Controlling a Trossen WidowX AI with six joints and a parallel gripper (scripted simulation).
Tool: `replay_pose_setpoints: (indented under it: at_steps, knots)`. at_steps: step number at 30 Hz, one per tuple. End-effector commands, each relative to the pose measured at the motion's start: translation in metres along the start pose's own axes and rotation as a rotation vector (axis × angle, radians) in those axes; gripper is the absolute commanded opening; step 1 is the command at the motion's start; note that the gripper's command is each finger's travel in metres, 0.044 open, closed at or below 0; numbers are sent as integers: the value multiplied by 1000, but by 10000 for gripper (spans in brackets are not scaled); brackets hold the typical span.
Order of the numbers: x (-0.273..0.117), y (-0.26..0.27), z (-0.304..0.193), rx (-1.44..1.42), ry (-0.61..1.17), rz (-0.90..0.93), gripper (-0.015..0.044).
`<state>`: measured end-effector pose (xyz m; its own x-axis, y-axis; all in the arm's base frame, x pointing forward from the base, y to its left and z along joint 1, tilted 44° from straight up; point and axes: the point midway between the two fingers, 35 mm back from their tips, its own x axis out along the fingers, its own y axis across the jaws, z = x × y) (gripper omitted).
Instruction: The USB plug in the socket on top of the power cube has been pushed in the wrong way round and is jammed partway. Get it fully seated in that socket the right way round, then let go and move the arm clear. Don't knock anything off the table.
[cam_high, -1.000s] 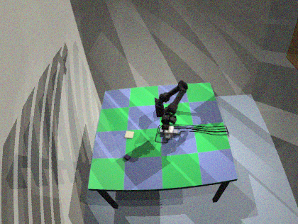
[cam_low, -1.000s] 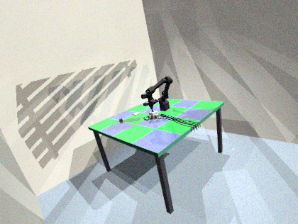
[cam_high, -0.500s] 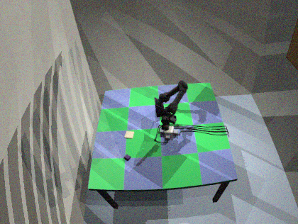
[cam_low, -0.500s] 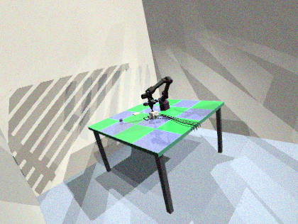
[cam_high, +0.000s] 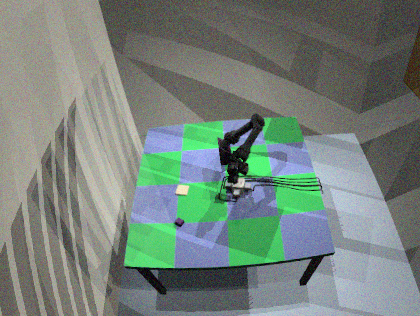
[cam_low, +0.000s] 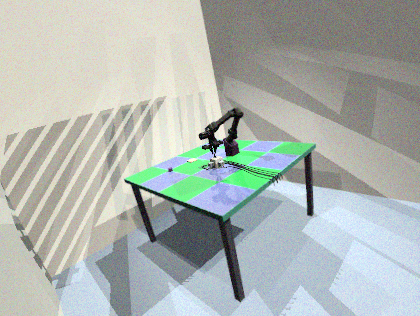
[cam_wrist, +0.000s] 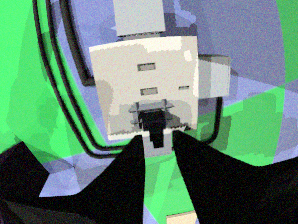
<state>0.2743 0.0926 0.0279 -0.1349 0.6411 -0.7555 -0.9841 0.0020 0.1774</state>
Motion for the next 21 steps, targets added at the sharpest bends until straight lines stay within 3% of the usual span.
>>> replay_pose_setpoints:
  at_steps: [1,21]
  knots:
    - [0,0,0,0,0,1,95]
    - [-11,0,-1,0,0,0,95]
